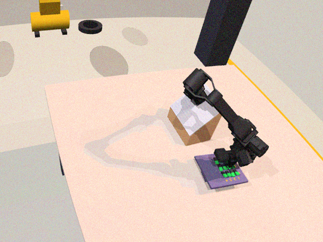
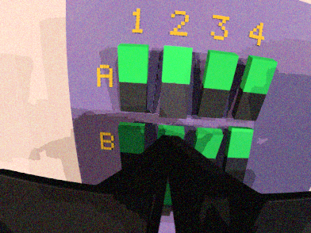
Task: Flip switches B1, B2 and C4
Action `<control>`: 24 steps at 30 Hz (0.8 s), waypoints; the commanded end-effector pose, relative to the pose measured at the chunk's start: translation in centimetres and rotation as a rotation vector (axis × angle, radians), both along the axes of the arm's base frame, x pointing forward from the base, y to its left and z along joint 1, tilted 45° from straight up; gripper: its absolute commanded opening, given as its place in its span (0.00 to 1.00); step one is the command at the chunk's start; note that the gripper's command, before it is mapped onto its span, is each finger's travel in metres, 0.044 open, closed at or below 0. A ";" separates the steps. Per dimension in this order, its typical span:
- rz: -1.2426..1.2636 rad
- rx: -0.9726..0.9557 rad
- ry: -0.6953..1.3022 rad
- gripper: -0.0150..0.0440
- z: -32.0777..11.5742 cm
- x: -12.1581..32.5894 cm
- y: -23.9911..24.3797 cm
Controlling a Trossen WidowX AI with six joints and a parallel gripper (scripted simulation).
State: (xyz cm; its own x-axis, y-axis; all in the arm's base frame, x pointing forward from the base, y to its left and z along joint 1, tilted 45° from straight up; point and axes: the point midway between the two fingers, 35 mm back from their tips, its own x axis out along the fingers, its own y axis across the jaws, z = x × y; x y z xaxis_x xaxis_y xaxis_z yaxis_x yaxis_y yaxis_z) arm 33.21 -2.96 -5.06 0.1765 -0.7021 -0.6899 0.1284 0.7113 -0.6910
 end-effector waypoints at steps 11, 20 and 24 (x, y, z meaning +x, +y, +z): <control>0.004 -0.003 0.003 0.25 -0.1 0.0 -0.2; 0.004 -0.004 0.003 0.25 -0.2 0.1 -0.3; 0.004 -0.004 0.003 0.25 -0.2 0.1 -0.3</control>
State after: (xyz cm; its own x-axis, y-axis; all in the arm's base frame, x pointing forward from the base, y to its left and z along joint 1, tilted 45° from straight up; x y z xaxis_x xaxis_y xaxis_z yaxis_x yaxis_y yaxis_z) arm 33.30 -3.16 -5.26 0.1778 -0.7022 -0.6895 0.1286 0.7112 -0.6911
